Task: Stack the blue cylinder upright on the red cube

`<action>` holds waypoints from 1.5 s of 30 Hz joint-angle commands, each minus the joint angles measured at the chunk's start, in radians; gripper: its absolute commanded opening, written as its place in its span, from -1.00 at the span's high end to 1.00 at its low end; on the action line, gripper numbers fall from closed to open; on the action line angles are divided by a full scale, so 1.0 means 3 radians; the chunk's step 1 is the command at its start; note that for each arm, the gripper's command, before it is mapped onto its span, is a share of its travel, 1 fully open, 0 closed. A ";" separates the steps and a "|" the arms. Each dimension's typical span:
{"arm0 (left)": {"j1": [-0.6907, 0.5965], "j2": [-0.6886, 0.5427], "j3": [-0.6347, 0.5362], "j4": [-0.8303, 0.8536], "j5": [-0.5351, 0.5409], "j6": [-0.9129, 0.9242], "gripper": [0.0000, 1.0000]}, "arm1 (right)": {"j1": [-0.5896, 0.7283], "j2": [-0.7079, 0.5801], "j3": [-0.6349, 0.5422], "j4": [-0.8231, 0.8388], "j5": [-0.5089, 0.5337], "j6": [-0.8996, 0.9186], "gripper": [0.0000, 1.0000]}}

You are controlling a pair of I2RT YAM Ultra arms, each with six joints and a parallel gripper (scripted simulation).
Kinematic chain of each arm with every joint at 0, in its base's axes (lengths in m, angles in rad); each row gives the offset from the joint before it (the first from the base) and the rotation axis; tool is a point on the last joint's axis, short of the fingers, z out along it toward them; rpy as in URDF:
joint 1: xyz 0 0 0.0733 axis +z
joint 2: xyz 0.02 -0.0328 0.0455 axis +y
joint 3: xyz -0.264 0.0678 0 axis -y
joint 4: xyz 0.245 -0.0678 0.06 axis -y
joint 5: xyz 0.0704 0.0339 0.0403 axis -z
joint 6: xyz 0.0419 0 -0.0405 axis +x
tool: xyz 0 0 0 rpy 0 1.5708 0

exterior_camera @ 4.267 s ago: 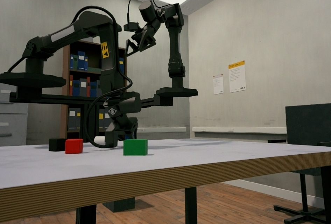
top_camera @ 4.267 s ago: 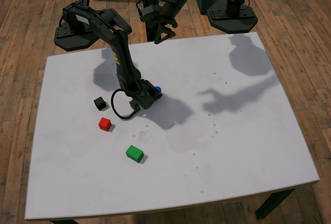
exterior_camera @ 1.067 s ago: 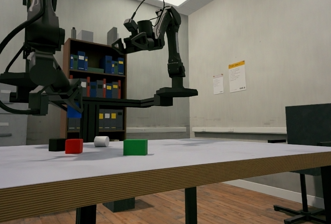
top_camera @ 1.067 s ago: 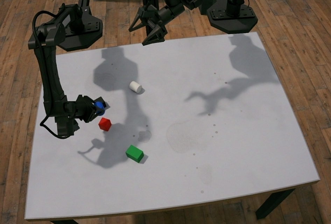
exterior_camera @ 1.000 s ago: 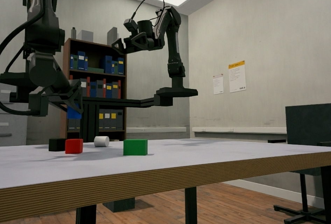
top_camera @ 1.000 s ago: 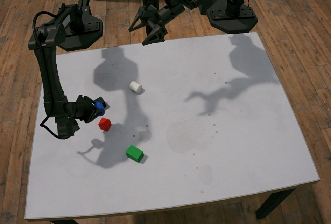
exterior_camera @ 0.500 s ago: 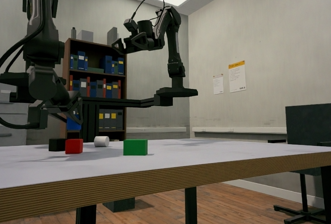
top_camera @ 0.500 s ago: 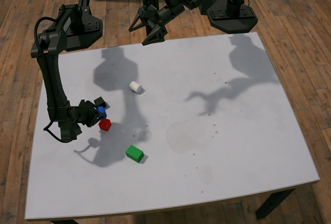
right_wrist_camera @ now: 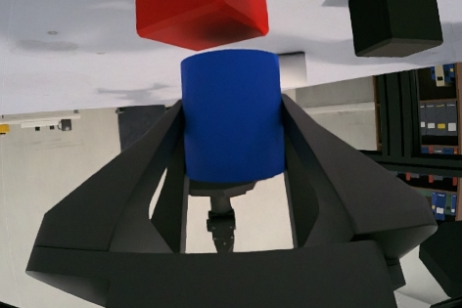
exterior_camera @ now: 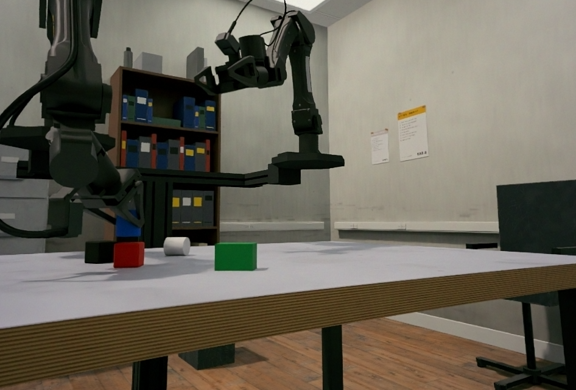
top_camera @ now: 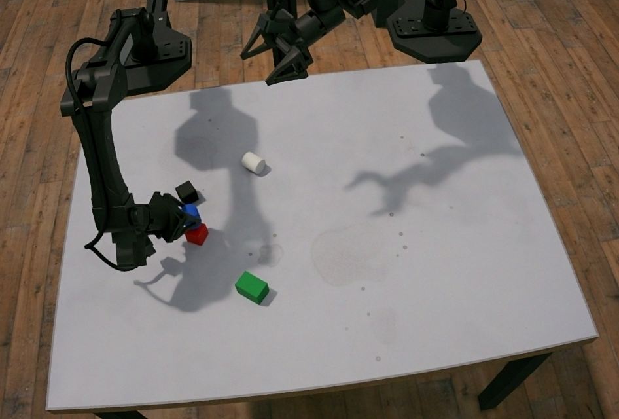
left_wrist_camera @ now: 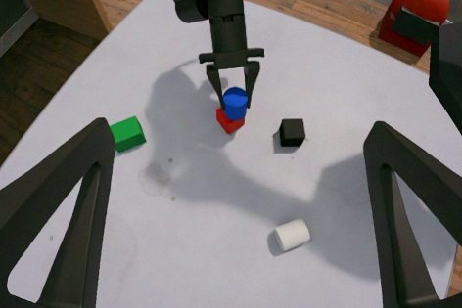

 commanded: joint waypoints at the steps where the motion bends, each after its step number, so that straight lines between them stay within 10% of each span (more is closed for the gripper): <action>1: -0.0024 -0.0022 -0.0035 0.0092 -0.0024 -0.0017 -1.00 | 0.0032 -0.0055 0.0100 0.0008 -0.0041 0.0022 0.31; 36: -0.0024 -0.0022 -0.0035 0.0092 -0.0024 -0.0017 -1.00 | 0.0031 0.0118 0.0215 0.0073 -0.0013 0.0019 0.31; 39: -0.0024 -0.0022 -0.0035 0.0092 -0.0024 -0.0017 -1.00 | 0.0005 0.0074 0.0170 0.0084 0.0002 0.0001 -0.26; 45: -0.0024 -0.0022 -0.0035 0.0092 -0.0024 -0.0017 -1.00 | -0.0075 -0.0046 0.0054 0.0123 0.0055 -0.0072 -0.29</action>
